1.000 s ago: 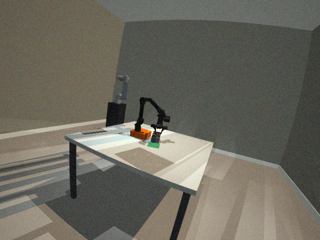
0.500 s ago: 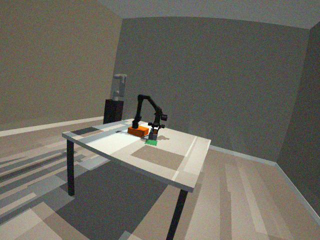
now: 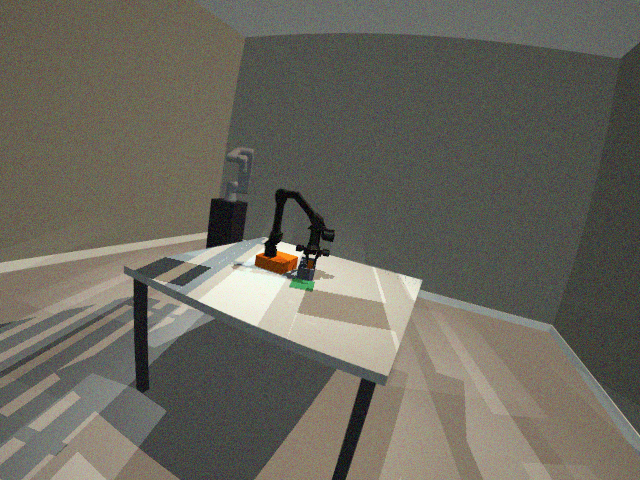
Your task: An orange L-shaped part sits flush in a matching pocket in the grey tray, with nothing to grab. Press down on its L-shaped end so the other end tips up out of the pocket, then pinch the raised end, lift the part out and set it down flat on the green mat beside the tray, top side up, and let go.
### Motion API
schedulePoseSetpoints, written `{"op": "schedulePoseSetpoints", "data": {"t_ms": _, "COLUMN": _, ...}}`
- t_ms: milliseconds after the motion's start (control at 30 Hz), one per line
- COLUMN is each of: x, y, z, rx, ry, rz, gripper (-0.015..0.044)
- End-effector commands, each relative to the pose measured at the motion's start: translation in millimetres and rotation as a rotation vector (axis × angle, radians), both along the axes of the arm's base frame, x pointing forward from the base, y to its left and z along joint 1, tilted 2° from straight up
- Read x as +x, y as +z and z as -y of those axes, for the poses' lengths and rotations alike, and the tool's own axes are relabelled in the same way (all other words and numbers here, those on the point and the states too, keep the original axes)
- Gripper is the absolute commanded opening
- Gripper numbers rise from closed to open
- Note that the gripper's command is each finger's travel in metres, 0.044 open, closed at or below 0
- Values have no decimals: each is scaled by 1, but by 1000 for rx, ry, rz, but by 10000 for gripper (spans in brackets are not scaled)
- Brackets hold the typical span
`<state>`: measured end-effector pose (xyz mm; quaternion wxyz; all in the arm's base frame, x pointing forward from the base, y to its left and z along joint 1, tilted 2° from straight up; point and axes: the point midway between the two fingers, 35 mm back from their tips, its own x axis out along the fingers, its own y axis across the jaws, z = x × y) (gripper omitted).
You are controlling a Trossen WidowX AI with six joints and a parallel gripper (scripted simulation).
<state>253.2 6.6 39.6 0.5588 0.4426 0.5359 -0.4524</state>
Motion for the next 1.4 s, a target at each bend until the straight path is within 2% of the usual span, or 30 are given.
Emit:
{"op": "schedulePoseSetpoints", "data": {"t_ms": 0, "x": 0, "y": 0, "z": 0, "rx": 0, "ry": 0, "rz": -1, "gripper": 0}}
{"op": "schedulePoseSetpoints", "data": {"t_ms": 1367, "x": -2, "y": 60, "z": -1, "rx": -5, "ry": -1, "rz": -5, "gripper": 0}}
